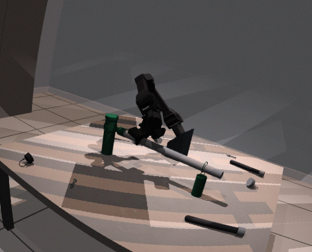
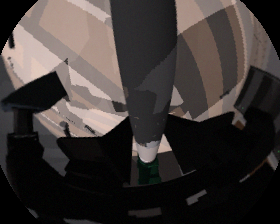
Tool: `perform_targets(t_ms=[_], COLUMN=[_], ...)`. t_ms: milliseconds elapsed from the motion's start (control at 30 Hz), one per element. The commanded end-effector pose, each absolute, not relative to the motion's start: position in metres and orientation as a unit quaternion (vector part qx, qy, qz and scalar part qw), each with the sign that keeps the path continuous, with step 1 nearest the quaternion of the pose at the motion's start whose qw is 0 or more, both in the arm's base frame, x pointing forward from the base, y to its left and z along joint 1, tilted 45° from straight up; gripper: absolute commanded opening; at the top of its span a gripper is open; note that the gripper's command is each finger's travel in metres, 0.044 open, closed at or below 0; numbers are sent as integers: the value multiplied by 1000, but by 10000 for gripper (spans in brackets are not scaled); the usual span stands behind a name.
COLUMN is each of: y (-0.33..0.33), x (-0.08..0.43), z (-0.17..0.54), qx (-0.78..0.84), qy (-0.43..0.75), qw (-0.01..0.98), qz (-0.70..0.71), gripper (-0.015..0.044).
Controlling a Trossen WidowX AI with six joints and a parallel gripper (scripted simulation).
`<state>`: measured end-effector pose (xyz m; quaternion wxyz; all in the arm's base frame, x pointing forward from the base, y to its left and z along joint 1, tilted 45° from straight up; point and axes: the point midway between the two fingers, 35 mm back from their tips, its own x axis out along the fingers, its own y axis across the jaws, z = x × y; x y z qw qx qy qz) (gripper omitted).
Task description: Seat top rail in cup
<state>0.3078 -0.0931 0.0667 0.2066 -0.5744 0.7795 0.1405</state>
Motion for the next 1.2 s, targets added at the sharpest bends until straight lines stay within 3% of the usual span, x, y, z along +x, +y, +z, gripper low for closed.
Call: perform_targets(t_ms=[0, 333, 833, 1167], y=[-93, -67, -9, -7], x=[308, 316, 326, 326], z=[67, 66, 85, 86], qx=[-575, -576, -606, -607], qy=[779, 777, 742, 740], qw=[206, 214, 243, 244], qz=[140, 139, 154, 155], gripper=[184, 440, 440, 440])
